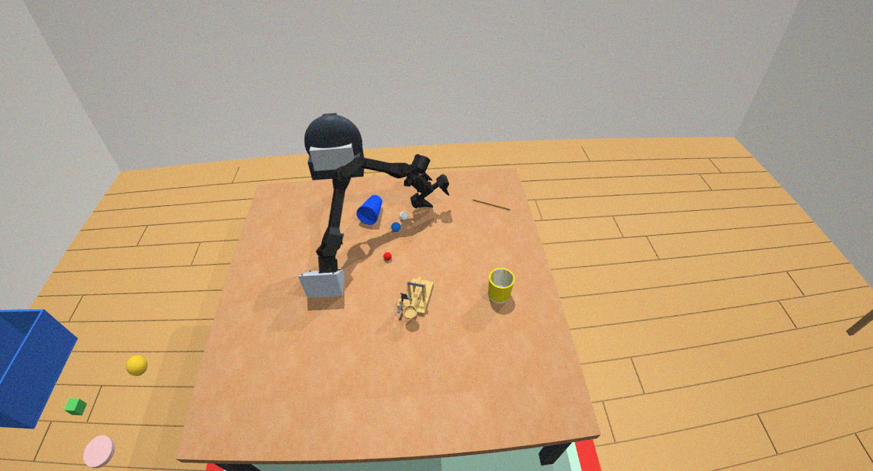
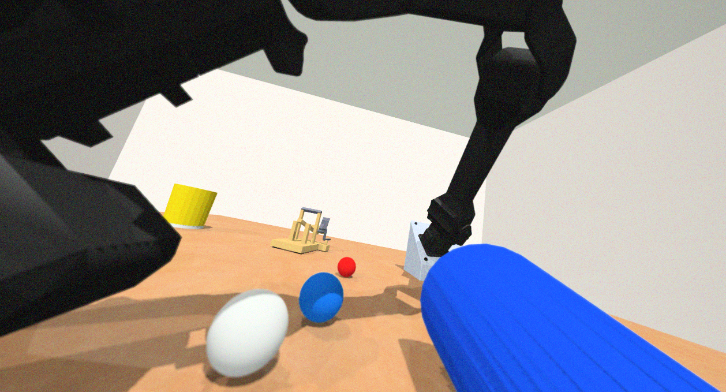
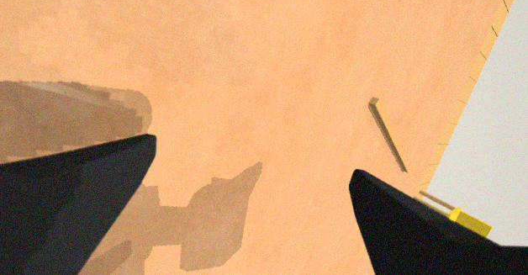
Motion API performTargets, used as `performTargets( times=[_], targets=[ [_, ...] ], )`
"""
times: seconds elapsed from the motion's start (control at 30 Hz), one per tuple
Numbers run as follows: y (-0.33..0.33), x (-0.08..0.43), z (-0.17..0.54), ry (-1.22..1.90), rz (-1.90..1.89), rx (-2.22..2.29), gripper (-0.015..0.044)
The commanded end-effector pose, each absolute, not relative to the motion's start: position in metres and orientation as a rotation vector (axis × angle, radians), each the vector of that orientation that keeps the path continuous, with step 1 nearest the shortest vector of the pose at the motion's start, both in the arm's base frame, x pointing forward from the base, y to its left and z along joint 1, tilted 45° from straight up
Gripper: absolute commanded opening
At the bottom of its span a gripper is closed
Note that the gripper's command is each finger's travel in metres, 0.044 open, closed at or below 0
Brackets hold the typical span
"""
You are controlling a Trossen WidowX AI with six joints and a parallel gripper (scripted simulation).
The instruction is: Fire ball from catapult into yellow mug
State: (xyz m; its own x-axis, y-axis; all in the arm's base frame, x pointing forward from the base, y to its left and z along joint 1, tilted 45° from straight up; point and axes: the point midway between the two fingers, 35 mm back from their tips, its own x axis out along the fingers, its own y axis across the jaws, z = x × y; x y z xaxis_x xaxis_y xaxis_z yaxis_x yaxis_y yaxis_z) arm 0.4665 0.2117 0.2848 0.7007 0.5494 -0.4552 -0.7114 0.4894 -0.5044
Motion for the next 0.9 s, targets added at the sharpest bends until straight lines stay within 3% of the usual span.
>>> performTargets(
  times=[0.0, 0.4, 0.87],
  targets=[
    [0.177, 0.478, 0.246, 0.356, 0.788, -0.778, 0.044],
    [0.051, 0.473, 0.144, 0.675, 0.894, -0.85, 0.044],
    [-0.094, 0.391, 0.053, 0.892, 1.088, -0.611, 0.044]
  ],
)
